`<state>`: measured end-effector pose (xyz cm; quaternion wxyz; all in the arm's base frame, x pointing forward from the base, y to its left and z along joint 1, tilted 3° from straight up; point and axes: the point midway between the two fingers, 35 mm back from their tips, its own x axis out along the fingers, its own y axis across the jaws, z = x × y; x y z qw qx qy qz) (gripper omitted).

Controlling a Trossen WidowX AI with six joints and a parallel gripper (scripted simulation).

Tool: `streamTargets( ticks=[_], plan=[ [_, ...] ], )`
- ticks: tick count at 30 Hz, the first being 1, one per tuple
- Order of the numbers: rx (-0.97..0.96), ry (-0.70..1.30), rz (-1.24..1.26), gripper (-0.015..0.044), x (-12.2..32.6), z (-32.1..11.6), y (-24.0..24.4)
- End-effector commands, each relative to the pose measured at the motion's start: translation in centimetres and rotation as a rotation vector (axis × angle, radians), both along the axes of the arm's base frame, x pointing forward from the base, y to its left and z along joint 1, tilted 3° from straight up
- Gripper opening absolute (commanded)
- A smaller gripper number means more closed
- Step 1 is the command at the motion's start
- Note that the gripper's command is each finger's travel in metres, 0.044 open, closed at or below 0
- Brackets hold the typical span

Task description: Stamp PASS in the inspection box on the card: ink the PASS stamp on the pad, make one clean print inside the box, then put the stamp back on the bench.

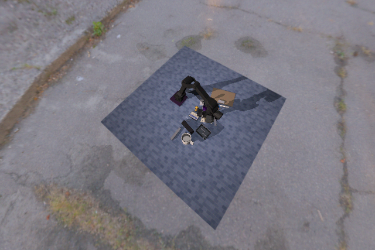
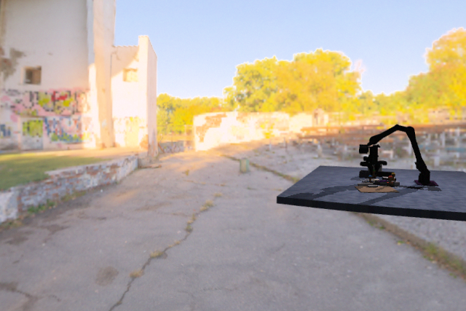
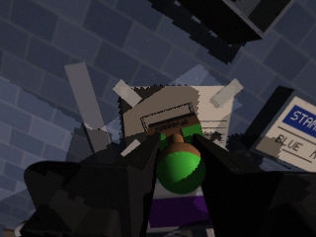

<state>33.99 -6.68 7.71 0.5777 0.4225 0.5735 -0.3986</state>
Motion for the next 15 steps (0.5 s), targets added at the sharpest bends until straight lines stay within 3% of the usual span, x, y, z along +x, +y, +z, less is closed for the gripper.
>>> streamTargets(
  ticks=[1, 15],
  plan=[
    [0.003, -0.008, -0.001, 0.0, 0.2, 0.7, 0.0],
    [0.003, -0.008, -0.001, 0.0, 0.2, 3.0, -0.1]
  ],
)
